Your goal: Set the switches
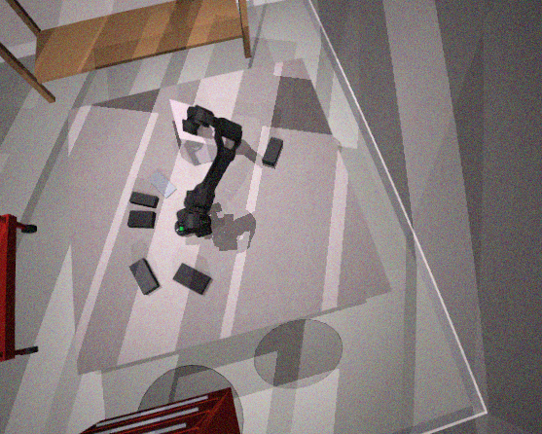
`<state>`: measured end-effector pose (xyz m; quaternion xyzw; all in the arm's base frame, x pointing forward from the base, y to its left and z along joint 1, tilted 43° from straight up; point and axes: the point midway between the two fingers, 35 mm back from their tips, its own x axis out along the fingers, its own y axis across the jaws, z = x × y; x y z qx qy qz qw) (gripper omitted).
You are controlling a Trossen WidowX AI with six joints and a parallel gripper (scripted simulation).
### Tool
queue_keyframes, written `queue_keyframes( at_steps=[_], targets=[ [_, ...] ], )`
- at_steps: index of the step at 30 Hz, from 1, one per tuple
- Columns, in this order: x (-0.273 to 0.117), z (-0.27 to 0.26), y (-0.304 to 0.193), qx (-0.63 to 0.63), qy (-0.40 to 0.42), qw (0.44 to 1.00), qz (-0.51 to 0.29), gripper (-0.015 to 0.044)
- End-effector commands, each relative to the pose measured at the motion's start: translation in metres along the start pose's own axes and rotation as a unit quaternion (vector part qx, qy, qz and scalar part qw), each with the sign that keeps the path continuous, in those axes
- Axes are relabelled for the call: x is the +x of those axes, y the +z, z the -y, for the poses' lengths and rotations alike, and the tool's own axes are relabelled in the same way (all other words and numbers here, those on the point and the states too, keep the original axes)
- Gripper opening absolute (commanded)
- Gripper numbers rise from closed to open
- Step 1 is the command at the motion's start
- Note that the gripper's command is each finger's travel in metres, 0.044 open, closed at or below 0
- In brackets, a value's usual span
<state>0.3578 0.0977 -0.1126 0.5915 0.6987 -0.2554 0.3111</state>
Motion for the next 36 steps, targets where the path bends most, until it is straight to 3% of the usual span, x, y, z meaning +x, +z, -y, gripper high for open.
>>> queue_keyframes(
  at_steps=[1,11,15,29,36],
  targets=[
    [0.007,0.002,-0.001,0.004,-0.002,1.000,-0.004,0.0440],
    [0.021,0.003,-0.001,0.004,-0.002,1.000,-0.005,0.0440],
    [0.021,0.003,-0.001,0.004,-0.002,1.000,-0.005,0.0335],
    [0.021,0.003,-0.001,0.004,-0.002,1.000,-0.005,0.0242],
    [0.021,0.006,-0.001,0.004,-0.002,1.000,-0.005,0.0058]
  ],
)
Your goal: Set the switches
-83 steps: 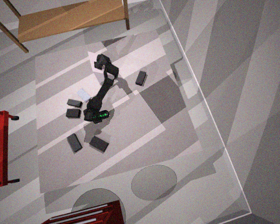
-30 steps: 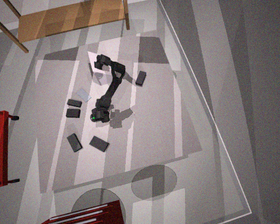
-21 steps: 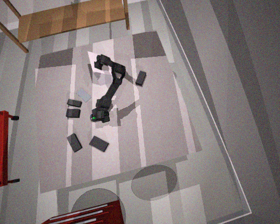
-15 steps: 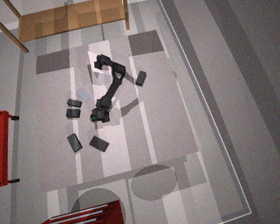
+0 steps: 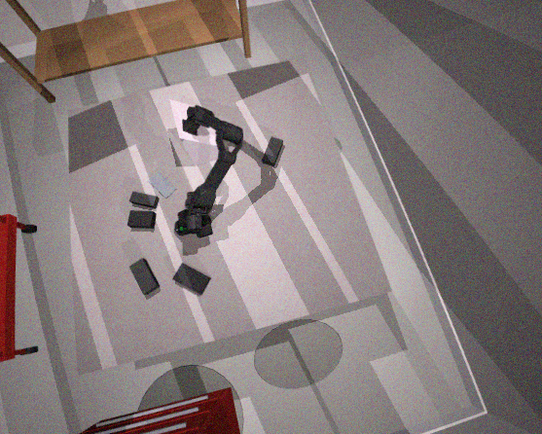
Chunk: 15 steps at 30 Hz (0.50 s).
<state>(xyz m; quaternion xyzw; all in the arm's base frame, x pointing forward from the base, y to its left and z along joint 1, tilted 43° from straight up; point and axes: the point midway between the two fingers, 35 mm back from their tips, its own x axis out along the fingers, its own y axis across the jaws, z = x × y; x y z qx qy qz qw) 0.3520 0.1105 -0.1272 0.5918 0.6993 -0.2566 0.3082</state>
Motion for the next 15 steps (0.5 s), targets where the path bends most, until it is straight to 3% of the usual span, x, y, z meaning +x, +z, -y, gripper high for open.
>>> queue_keyframes(
  at_steps=[1,3,15],
  targets=[
    [0.001,0.004,0.000,0.001,-0.001,1.000,-0.003,0.0032],
    [0.001,0.005,0.000,0.001,-0.001,1.000,-0.003,0.0000],
    [0.001,0.017,0.002,0.002,-0.001,1.000,-0.003,0.0000]
  ],
)
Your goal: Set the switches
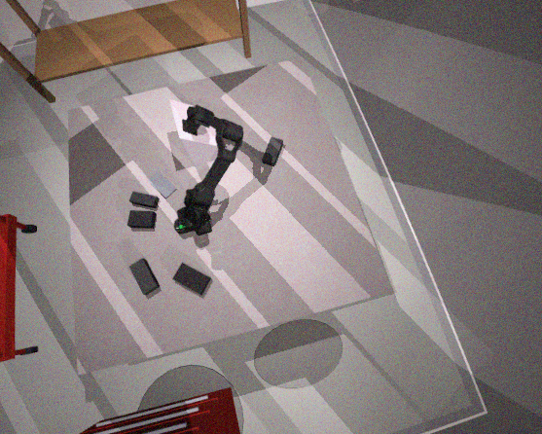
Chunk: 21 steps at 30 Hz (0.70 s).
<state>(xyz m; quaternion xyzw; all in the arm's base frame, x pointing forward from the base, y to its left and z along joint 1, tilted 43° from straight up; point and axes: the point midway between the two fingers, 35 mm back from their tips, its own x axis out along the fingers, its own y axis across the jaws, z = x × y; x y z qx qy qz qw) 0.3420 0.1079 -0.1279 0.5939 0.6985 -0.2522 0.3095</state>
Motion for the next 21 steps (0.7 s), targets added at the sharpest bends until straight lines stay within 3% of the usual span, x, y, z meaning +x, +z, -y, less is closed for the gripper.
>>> queue_keyframes(
  at_steps=[1,20,21],
  targets=[
    [0.001,0.007,0.001,0.005,-0.004,1.000,-0.001,0.0000],
    [0.001,0.024,0.004,0.005,-0.005,1.000,-0.001,0.0000],
    [0.000,0.018,0.003,0.000,0.001,1.000,-0.002,0.0026]
  ],
)
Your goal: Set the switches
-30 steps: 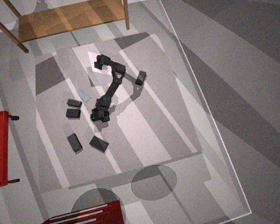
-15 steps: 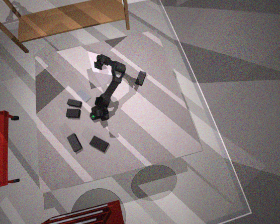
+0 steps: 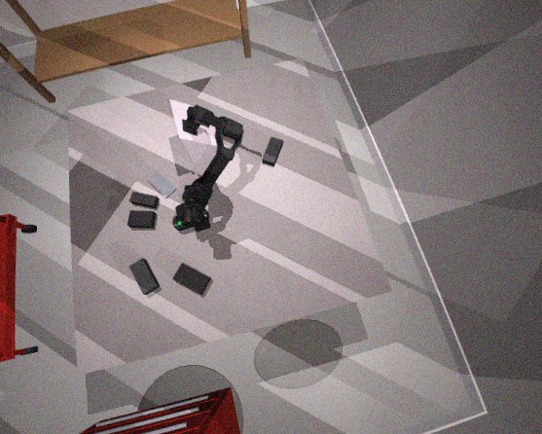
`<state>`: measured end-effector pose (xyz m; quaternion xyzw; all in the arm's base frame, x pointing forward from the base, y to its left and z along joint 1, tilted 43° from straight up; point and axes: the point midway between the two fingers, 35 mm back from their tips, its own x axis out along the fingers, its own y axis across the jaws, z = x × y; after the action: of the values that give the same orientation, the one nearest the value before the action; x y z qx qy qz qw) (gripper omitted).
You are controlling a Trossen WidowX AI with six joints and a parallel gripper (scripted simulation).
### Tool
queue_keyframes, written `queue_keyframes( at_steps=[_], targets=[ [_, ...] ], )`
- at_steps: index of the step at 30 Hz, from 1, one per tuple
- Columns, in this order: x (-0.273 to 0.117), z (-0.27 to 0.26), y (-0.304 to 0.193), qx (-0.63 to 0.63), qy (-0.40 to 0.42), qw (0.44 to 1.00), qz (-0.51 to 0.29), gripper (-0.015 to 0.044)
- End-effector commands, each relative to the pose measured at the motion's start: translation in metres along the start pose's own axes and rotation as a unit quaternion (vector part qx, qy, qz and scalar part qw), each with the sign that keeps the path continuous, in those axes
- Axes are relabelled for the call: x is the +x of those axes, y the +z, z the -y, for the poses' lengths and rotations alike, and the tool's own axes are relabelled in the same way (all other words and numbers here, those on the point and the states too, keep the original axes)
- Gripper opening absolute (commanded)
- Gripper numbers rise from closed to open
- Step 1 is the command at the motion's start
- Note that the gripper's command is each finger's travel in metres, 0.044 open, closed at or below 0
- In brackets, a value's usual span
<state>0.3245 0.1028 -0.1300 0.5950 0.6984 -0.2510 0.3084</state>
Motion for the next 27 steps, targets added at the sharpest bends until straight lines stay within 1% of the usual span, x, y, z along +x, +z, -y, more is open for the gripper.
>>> queue_keyframes(
  at_steps=[1,12,16,25,27],
  targets=[
    [0.000,0.000,0.000,0.000,0.000,1.000,0.000,0.0052],
    [-0.003,-0.001,0.000,0.000,0.000,1.000,0.000,0.0341],
    [-0.047,-0.002,0.000,0.004,-0.005,1.000,0.002,0.0440],
    [-0.049,-0.002,0.000,0.004,-0.005,1.000,0.002,0.0440],
    [-0.046,0.005,0.010,0.001,-0.005,1.000,0.003,0.0387]
  ],
)
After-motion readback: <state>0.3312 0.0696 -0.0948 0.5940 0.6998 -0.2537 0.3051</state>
